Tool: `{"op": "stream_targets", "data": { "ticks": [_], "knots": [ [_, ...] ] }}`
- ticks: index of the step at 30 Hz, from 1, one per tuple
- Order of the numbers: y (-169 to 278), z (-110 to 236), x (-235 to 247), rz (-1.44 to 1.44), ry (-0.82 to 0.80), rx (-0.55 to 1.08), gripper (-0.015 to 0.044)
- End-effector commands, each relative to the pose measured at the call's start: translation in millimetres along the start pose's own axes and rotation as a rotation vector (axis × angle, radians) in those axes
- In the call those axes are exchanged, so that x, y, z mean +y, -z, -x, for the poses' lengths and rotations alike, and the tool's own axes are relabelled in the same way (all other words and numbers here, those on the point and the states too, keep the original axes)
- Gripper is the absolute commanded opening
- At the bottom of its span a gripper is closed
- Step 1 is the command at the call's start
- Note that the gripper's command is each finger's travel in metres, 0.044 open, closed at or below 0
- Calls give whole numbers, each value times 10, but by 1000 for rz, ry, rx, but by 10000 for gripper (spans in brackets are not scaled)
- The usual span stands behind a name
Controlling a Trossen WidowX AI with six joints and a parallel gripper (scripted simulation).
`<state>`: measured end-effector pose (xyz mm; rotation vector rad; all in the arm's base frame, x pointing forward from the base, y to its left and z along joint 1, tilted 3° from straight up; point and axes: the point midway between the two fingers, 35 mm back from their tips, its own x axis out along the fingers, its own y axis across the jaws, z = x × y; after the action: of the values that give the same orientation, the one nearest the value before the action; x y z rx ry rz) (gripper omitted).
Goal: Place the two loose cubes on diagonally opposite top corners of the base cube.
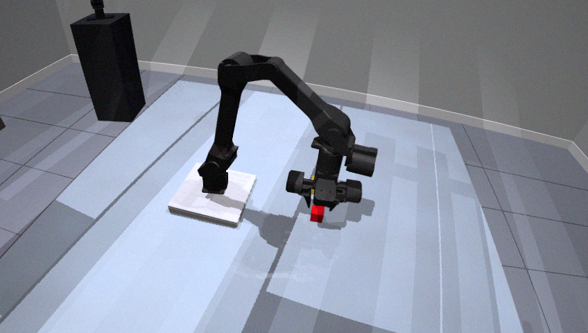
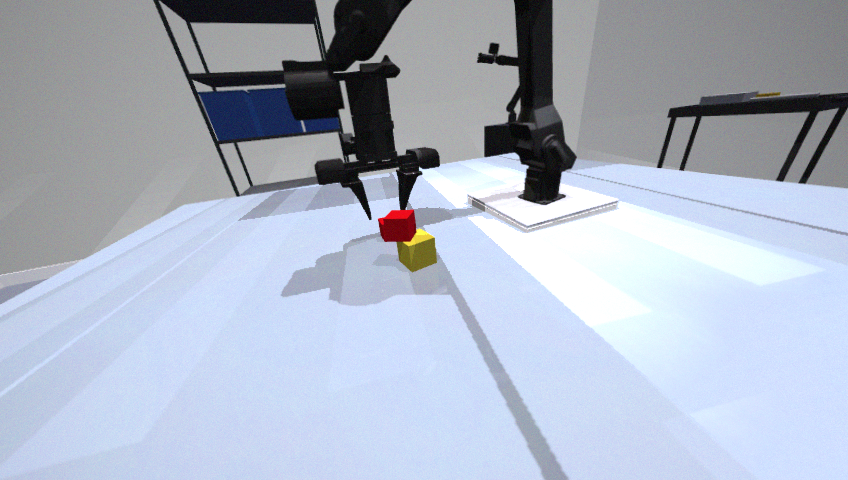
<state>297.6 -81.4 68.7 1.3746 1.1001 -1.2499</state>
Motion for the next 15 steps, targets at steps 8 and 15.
{"op": "stream_targets", "data": {
  "ticks": [8,15],
  "knots": [
    [6,-210,-26,-4,12,4,265],
    [7,-233,-27,-4,12,4,160]
  ]
}}
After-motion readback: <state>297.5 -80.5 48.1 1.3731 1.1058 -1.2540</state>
